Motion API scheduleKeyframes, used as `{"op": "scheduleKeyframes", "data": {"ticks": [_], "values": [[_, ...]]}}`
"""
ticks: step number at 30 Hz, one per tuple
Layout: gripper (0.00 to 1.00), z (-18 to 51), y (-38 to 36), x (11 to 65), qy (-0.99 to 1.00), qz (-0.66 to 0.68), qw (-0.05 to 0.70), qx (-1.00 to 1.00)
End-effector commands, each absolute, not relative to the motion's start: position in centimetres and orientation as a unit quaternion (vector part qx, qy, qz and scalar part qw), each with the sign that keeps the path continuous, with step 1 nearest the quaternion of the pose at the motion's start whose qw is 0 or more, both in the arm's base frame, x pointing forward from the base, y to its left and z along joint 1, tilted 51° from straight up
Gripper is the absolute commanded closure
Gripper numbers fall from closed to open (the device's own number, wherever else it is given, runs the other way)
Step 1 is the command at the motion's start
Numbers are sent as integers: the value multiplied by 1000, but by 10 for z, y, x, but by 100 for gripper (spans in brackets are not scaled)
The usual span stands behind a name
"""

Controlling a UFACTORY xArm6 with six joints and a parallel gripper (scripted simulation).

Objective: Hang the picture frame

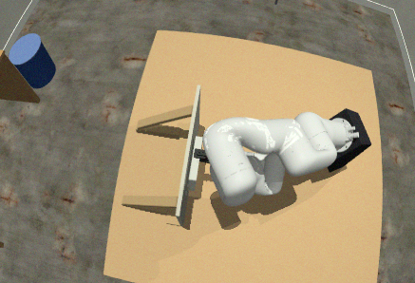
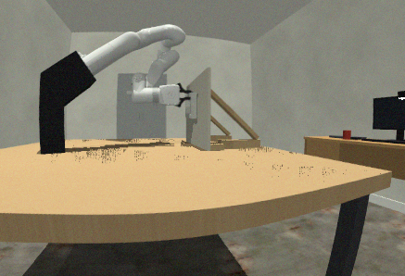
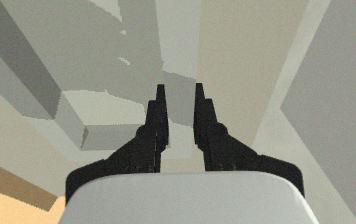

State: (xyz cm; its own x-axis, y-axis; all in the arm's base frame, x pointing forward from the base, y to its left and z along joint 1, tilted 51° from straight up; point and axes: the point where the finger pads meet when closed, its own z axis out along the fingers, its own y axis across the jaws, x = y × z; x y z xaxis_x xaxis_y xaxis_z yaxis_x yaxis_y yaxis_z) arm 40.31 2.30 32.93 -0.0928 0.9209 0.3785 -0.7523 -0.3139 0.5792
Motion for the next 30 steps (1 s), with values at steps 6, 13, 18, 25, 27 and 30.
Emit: {"op": "scheduleKeyframes", "data": {"ticks": [6,13,18,25,27,30], "values": [[100,330,25,402,125,721,585,351],[100,331,26,402,129,715,592,349],[100,331,26,402,130,713,594,349],[100,331,27,402,132,710,598,348],[100,331,27,402,132,709,599,348],[100,331,27,402,133,708,600,347]]}}
